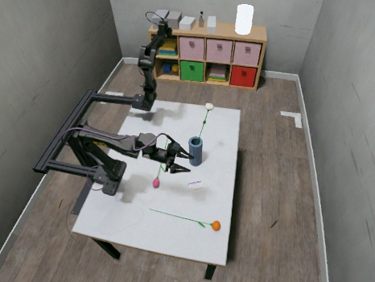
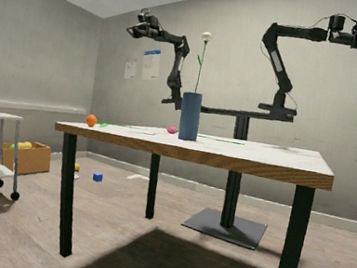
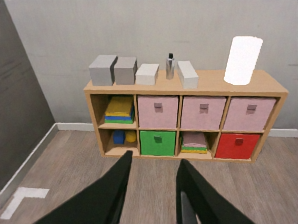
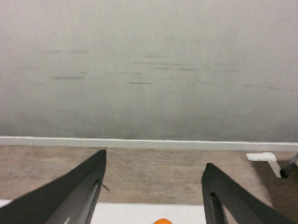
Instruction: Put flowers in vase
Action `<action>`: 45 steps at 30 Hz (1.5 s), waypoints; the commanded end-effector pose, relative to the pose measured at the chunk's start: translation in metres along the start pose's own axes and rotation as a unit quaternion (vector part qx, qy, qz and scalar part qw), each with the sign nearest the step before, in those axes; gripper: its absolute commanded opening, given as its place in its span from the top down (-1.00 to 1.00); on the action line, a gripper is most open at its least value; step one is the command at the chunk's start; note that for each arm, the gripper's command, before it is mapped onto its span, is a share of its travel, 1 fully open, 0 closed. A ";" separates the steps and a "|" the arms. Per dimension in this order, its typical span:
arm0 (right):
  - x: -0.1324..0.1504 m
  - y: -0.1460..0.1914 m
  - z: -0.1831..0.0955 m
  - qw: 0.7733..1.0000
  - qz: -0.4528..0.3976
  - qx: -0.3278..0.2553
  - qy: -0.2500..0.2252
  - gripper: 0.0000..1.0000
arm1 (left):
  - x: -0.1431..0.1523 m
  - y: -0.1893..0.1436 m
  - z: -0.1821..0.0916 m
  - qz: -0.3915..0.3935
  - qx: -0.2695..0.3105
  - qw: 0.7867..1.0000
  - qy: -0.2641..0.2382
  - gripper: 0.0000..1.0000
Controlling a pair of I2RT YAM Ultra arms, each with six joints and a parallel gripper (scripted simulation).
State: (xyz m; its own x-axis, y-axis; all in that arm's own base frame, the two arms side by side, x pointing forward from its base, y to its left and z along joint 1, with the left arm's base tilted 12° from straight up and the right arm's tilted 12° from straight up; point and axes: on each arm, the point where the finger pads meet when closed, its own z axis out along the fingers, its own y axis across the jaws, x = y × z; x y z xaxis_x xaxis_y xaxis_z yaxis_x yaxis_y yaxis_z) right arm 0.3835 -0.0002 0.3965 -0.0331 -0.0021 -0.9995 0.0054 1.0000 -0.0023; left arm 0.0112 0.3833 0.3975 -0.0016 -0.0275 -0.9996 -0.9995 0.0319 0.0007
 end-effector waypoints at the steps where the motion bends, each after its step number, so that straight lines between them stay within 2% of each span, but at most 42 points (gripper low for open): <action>1: -0.017 0.000 -0.004 1.000 0.004 -0.004 -0.027 -0.20 | -0.004 0.002 0.002 -0.003 -0.001 1.000 -0.009 0.40; 16: -0.016 0.000 -0.004 1.000 0.004 -0.004 -0.025 -0.20 | 0.000 0.002 0.002 -0.003 -0.001 1.000 -0.002 0.40; 20: -0.016 0.000 -0.004 1.000 0.004 -0.004 -0.025 0.00 | 0.000 0.002 0.002 -0.003 -0.001 1.000 -0.002 0.40; 22: -0.016 0.000 -0.004 1.000 0.004 -0.004 -0.025 0.00 | 0.000 0.002 0.002 -0.003 -0.001 1.000 -0.002 0.40; 30: -0.016 0.000 -0.004 1.000 0.004 -0.004 -0.025 0.40 | 0.000 0.002 0.002 -0.003 -0.001 1.000 -0.002 0.40; 39: -0.016 -0.010 -0.004 1.000 0.004 0.010 -0.025 0.40 | 0.000 0.002 0.002 -0.003 -0.001 1.000 -0.002 0.40; 45: -0.016 -0.035 -0.005 0.999 0.004 0.044 -0.025 0.40 | 0.000 0.002 0.002 -0.003 -0.001 1.000 -0.002 0.40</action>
State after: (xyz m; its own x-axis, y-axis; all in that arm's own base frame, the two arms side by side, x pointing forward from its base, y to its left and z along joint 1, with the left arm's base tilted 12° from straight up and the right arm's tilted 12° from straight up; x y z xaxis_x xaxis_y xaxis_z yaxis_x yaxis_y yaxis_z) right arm 0.3828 -0.0259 0.3993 -0.0218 -0.0007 -0.9998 0.0713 0.9975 -0.0022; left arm 0.0112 0.3833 0.3993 -0.0013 -0.0204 -0.9998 -0.9995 0.0319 0.0007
